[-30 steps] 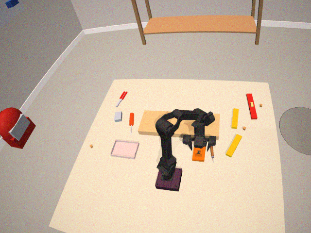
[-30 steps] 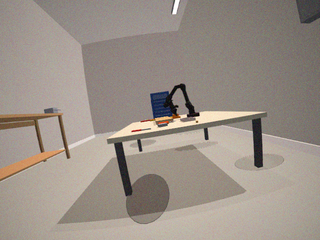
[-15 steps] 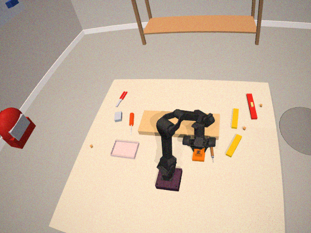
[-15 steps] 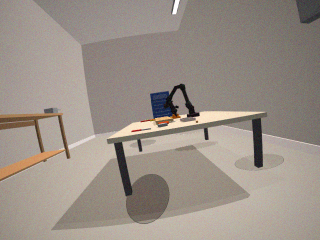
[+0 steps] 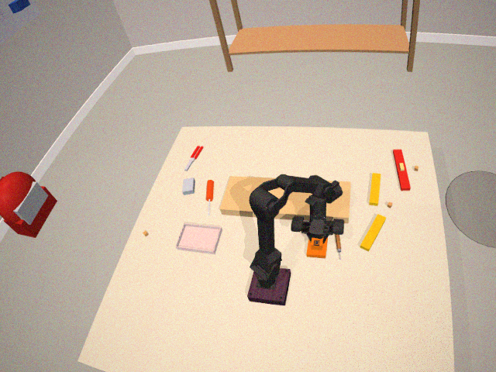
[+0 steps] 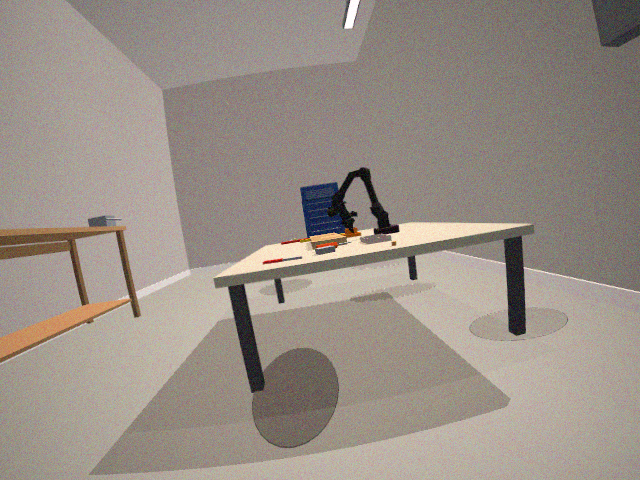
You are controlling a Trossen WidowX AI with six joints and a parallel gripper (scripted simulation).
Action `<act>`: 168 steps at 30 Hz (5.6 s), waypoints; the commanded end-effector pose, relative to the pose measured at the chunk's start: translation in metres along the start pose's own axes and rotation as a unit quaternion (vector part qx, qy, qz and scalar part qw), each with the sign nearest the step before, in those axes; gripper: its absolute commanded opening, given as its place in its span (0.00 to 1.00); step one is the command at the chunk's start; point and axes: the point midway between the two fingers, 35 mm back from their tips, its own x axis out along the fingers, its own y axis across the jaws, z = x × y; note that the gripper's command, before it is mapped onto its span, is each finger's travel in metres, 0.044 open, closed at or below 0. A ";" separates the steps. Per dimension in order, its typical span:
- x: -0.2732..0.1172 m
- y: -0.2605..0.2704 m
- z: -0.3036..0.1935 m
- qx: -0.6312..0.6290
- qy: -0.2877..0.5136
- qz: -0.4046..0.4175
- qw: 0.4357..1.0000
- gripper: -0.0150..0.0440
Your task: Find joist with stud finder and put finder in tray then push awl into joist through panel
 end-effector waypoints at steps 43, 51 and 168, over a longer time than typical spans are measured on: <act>-0.106 0.009 0.001 -0.231 0.043 0.012 0.972 0.25; -0.111 0.014 -0.015 -0.365 0.064 0.028 0.928 0.25; -0.104 0.051 -0.160 -0.960 -0.002 0.280 0.001 0.25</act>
